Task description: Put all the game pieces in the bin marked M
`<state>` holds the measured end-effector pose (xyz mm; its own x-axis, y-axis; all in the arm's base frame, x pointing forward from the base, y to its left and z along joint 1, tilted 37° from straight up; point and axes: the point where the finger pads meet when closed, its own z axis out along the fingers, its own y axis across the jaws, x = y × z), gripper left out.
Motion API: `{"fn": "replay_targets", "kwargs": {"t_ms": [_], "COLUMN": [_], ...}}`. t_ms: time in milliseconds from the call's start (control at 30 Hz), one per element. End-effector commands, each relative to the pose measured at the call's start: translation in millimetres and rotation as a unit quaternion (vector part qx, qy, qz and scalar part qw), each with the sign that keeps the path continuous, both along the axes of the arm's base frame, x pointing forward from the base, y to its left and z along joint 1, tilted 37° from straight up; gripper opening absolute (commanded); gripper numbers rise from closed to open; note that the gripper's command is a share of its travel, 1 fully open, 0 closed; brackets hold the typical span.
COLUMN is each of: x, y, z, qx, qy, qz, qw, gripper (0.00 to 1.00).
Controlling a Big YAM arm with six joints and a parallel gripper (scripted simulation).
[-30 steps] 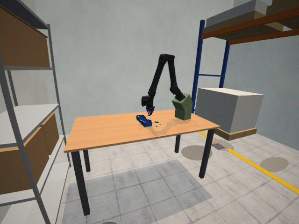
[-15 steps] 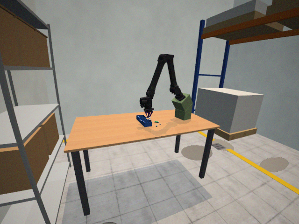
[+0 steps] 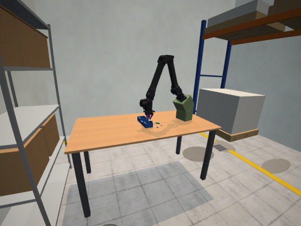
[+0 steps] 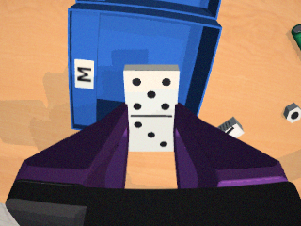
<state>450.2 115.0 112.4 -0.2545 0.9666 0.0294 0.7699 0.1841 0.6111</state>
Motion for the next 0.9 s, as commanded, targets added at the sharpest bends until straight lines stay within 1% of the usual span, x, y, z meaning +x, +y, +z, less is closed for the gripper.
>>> {"fn": "replay_targets", "kwargs": {"t_ms": [0,400,767,867], "x": [11,11,4,13], "y": [-7,5,4,7], "z": [5,7,-3,-1], "qx": [0.038,0.038,0.037,0.039], "qy": [0.013,0.011,0.016,0.007], "qz": [-0.064,-0.053,-0.054,-0.052], "qw": [0.997,0.998,0.998,0.998], "gripper": [0.2,0.2,0.2,0.2]}}
